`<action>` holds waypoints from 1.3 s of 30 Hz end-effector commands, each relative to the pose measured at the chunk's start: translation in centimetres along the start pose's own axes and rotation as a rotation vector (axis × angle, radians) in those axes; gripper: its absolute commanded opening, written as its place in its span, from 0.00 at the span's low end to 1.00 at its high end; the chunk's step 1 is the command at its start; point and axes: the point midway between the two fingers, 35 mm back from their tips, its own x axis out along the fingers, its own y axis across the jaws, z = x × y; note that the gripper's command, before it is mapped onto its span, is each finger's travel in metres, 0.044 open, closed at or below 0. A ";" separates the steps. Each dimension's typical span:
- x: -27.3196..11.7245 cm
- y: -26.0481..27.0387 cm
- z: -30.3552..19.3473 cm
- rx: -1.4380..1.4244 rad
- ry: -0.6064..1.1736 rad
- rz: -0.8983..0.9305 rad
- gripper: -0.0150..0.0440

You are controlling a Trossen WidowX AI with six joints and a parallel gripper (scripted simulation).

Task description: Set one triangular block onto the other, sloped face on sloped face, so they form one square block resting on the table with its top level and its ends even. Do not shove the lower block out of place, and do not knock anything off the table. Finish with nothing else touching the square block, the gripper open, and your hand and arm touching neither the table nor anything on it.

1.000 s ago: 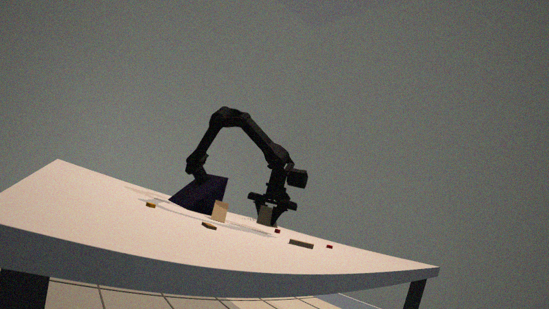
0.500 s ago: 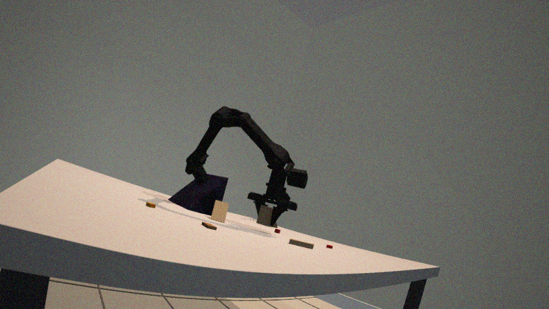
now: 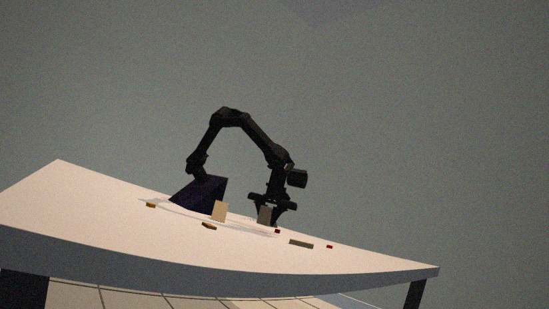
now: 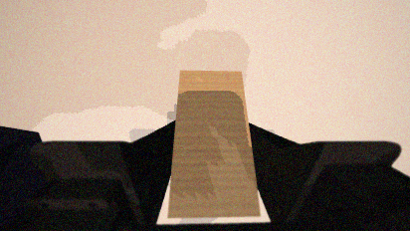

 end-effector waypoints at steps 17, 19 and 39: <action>-0.1 0.0 0.0 -0.006 0.002 -0.002 0.25; 0.0 0.0 0.0 0.000 0.000 0.000 0.25; 2.5 0.0 0.0 0.010 -0.003 0.011 0.34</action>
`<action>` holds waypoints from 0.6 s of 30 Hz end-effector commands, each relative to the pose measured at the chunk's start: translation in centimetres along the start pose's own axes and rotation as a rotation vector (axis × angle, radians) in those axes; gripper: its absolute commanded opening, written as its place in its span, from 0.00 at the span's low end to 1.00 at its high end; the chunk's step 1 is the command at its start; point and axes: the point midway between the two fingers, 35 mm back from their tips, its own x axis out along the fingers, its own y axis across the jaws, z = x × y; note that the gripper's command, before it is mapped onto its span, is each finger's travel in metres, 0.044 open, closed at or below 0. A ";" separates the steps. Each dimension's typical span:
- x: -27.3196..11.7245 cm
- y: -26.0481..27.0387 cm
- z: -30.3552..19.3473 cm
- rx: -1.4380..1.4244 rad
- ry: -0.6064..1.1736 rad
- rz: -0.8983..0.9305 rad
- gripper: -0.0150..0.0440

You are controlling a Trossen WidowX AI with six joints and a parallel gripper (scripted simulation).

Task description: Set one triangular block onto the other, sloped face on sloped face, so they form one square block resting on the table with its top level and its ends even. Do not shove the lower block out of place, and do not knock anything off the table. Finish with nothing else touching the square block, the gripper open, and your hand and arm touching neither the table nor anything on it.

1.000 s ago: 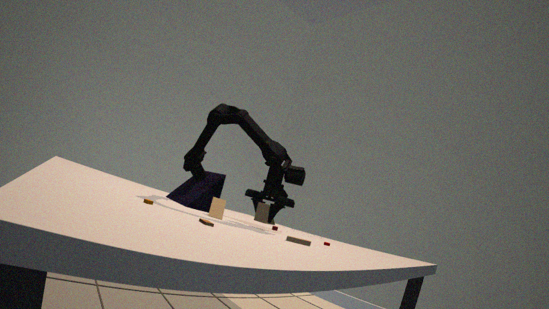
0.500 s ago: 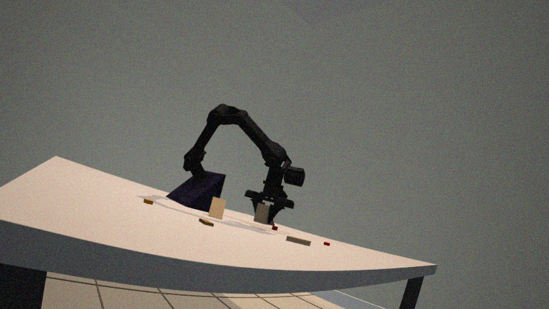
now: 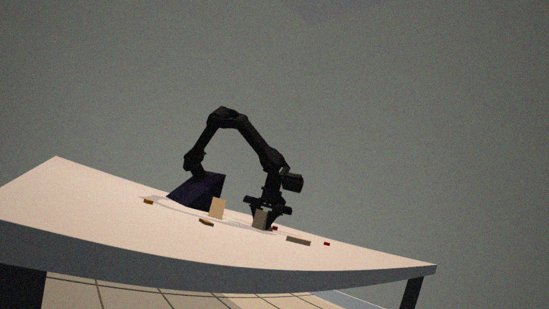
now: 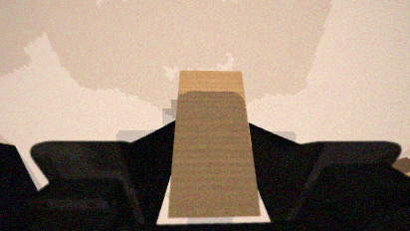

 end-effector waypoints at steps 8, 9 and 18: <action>-0.2 0.0 0.0 0.000 0.000 -0.003 0.70; -0.2 0.0 0.0 0.000 0.000 -0.003 0.74; -0.2 0.0 0.0 0.000 0.000 -0.003 1.00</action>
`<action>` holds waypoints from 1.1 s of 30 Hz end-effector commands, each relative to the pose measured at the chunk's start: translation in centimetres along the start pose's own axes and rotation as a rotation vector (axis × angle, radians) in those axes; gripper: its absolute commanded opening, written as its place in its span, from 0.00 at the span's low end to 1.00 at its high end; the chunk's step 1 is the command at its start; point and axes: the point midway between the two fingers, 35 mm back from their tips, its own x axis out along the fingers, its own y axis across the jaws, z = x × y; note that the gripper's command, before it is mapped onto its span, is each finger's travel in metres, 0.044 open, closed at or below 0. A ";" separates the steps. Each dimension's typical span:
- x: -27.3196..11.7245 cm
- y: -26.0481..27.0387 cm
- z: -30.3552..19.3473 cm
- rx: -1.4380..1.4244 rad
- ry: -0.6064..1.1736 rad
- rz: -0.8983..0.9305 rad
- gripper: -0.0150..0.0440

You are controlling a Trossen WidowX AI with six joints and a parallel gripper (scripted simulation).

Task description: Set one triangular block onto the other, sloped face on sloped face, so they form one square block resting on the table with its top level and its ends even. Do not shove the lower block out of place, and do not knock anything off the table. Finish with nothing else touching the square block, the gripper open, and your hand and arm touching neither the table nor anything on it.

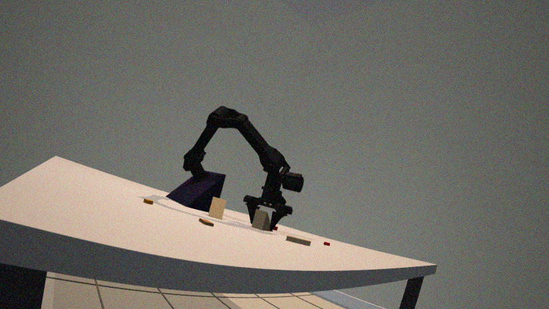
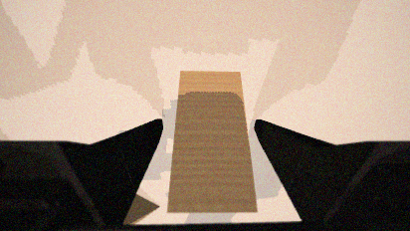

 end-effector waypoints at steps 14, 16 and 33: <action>-5.9 0.0 0.2 -0.003 -0.002 -0.006 1.00; -5.9 -0.2 0.2 -0.005 -0.002 -0.016 1.00; -4.9 0.1 -4.1 1.460 -0.257 0.403 1.00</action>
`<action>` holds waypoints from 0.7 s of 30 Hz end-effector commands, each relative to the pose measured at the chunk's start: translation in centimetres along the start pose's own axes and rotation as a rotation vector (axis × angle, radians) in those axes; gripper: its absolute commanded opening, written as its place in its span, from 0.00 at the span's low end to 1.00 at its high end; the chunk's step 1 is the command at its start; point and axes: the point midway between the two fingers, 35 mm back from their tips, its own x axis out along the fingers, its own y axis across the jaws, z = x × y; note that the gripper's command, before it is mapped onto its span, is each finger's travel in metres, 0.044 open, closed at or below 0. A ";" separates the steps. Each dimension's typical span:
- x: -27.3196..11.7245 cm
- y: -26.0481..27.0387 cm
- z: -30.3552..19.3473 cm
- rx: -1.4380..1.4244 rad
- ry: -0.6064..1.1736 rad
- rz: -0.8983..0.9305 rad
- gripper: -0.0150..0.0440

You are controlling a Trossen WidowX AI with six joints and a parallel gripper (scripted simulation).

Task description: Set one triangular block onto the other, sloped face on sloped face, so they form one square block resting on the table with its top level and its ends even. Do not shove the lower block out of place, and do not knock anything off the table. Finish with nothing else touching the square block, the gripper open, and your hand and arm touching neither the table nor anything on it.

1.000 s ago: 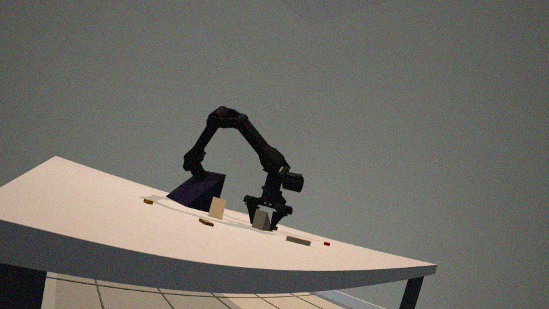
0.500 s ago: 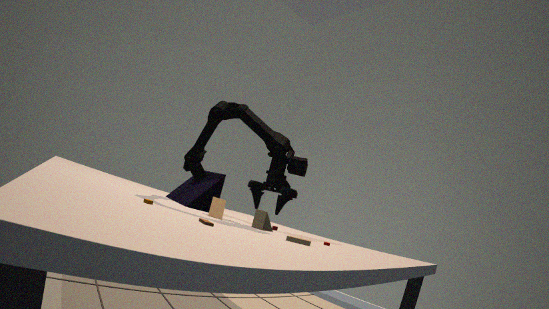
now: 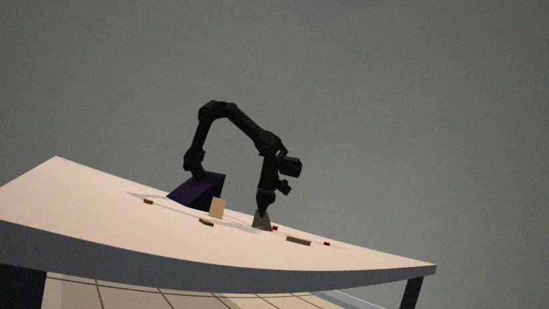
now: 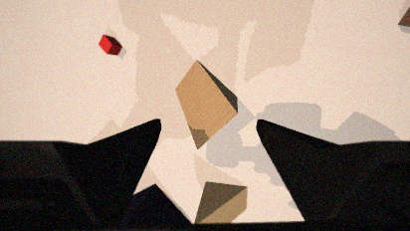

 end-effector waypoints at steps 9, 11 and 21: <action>-1.7 -3.8 -3.4 1.614 0.057 0.531 1.00; -1.9 -4.3 -3.8 1.759 0.094 0.591 1.00; -2.6 -5.3 -4.7 2.123 0.222 0.727 1.00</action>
